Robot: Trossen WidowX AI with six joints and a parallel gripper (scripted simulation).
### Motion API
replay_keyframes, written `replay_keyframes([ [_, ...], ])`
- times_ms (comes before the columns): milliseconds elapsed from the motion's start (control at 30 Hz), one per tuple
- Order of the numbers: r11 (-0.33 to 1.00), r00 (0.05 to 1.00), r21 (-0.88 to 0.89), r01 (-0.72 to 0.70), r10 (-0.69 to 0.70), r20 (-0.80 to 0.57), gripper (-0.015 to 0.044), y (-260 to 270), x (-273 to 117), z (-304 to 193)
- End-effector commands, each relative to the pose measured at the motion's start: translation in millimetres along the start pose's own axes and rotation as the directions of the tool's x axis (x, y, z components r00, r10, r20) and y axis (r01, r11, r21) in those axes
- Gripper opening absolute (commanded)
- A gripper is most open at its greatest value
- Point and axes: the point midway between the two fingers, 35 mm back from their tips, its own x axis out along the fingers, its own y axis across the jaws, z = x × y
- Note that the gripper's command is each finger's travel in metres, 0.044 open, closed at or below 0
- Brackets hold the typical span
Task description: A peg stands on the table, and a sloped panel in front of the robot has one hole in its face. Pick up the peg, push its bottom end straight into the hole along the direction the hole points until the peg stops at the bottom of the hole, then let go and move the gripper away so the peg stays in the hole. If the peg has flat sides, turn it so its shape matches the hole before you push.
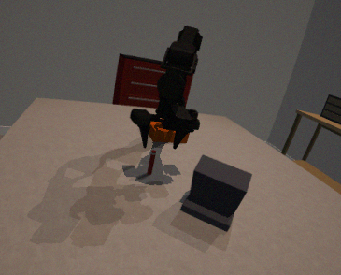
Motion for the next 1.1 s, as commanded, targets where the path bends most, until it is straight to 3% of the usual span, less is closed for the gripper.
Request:
replay_keyframes([
  [0, 1.0, 0.999, 0.009, -0.022, 0.022, -0.043, 0.044, -4.8, 1.0, -17.4],
  [1067, 1.0, 0.998, 0.011, -0.026, 0.026, -0.05, 0.044, -6.7, 42.6, -21.8],
])
